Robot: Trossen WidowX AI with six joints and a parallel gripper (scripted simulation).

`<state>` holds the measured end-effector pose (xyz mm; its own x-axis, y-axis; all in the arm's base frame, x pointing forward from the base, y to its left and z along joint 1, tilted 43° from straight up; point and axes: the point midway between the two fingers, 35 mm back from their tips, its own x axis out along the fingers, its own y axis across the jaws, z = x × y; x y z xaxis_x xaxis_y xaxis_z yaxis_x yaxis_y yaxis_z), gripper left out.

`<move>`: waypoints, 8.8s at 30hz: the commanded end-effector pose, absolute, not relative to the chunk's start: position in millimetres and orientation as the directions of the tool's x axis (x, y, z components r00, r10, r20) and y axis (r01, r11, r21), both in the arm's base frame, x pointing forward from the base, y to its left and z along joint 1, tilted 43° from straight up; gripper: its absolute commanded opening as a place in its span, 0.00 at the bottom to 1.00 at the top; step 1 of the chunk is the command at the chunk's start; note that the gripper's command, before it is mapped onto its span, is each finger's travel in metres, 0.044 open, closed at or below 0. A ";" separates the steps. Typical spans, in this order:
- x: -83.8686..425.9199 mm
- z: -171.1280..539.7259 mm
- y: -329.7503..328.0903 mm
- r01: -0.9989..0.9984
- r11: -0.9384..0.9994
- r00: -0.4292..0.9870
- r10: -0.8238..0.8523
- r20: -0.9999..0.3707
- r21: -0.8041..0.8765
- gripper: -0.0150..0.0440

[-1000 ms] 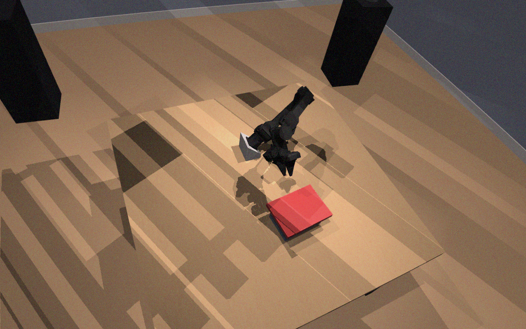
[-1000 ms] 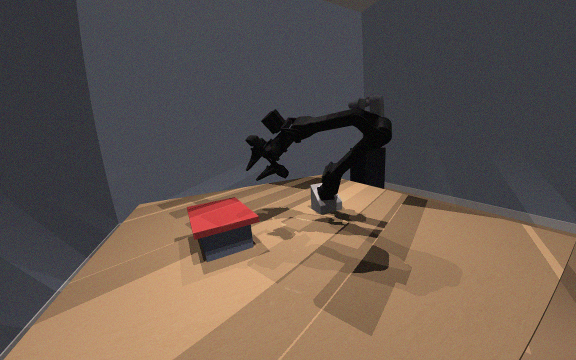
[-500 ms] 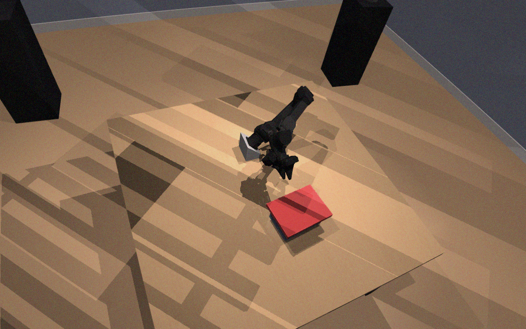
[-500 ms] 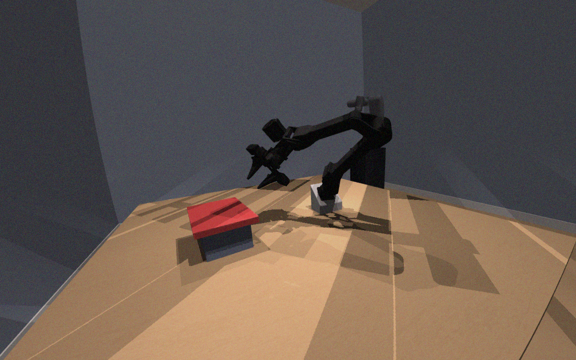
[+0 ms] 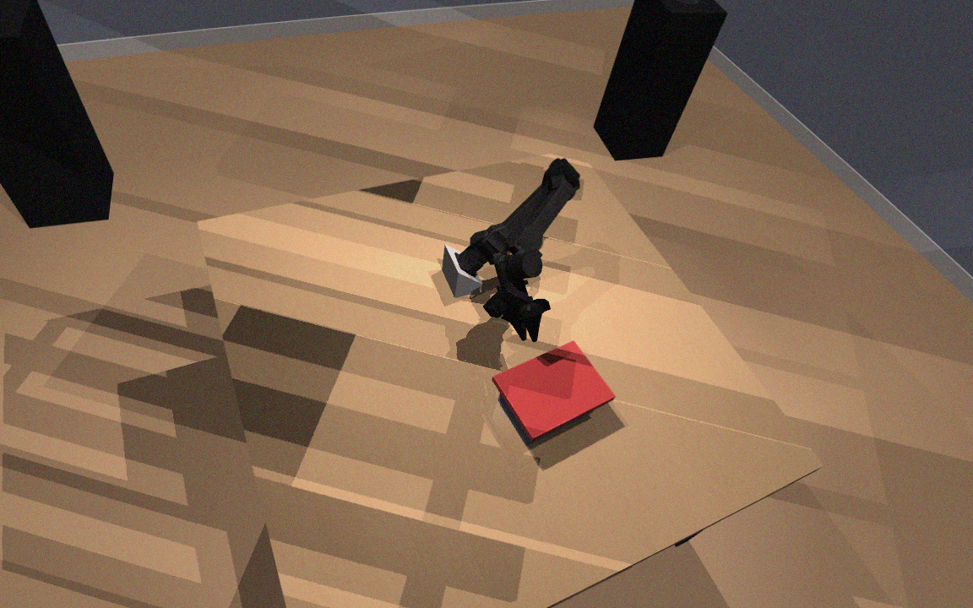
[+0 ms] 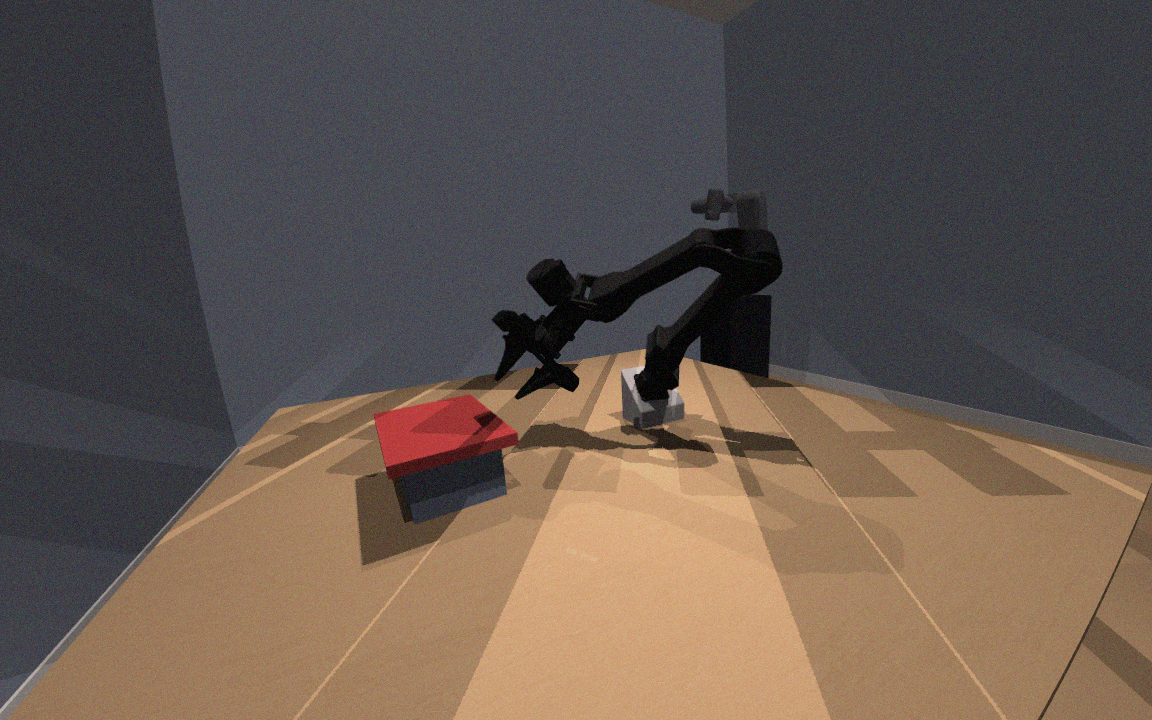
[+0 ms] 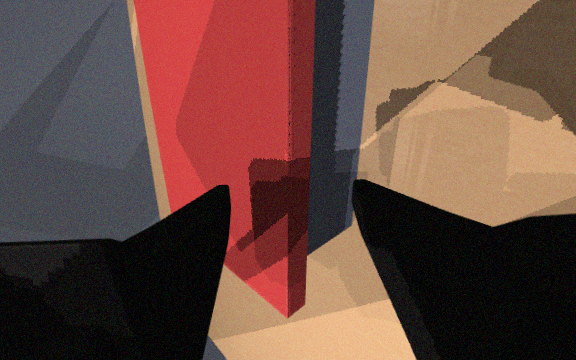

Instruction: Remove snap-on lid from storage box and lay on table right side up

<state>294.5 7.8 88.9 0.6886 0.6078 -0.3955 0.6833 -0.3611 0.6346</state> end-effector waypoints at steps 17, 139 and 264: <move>317.2 74.8 25.9 0.688 -0.360 0.686 0.606 -0.403 0.630 0.65; 335.7 76.1 36.2 0.682 -0.370 0.691 0.608 -0.391 0.631 0.25; 354.3 109.0 11.1 0.682 -0.369 0.691 0.607 -0.391 0.631 0.25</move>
<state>351.1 15.0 103.5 0.6869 0.6091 -0.3964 0.6886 -0.3713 0.6228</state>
